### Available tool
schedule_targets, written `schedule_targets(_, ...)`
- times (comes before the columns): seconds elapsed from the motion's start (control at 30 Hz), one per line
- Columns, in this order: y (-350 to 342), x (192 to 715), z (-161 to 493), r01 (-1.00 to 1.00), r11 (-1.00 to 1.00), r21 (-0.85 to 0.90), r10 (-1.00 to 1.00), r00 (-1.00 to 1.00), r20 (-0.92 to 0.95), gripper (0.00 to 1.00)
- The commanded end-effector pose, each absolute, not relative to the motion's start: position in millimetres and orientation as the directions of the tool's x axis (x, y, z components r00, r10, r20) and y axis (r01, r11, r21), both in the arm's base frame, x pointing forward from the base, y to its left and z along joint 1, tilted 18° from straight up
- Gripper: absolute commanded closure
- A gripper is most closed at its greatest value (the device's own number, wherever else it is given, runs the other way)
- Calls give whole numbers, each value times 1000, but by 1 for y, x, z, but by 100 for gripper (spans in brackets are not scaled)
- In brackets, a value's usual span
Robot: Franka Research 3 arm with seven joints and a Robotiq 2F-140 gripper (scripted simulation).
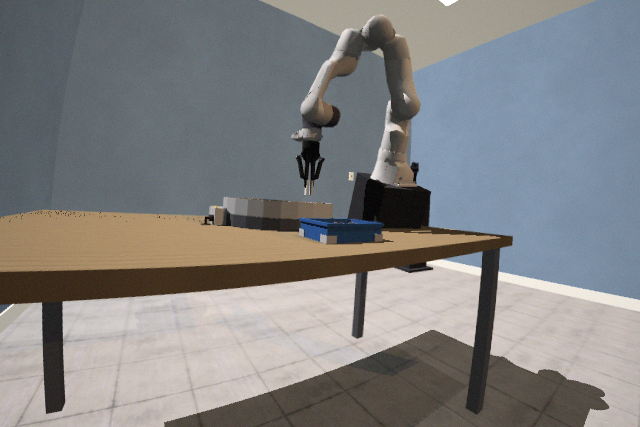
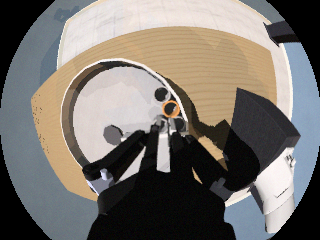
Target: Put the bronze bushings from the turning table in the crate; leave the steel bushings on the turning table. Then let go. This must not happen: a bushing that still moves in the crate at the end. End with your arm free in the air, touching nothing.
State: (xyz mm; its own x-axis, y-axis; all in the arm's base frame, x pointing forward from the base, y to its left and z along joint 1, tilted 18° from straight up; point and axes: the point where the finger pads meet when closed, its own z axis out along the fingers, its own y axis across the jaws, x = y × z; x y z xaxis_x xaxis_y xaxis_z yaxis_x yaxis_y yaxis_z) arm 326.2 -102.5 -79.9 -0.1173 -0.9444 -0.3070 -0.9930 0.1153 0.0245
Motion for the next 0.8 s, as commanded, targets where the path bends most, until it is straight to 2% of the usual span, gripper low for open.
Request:
schedule_targets(0.0, -109, 326, -82, -999, -25, -42, -949, 37, -312, 90)
schedule_targets(0.27, -119, 325, -86, -993, -94, -65, -945, 110, -308, 90)
schedule_targets(0.77, -120, 325, -86, -992, -104, -69, -944, 121, -308, 90)
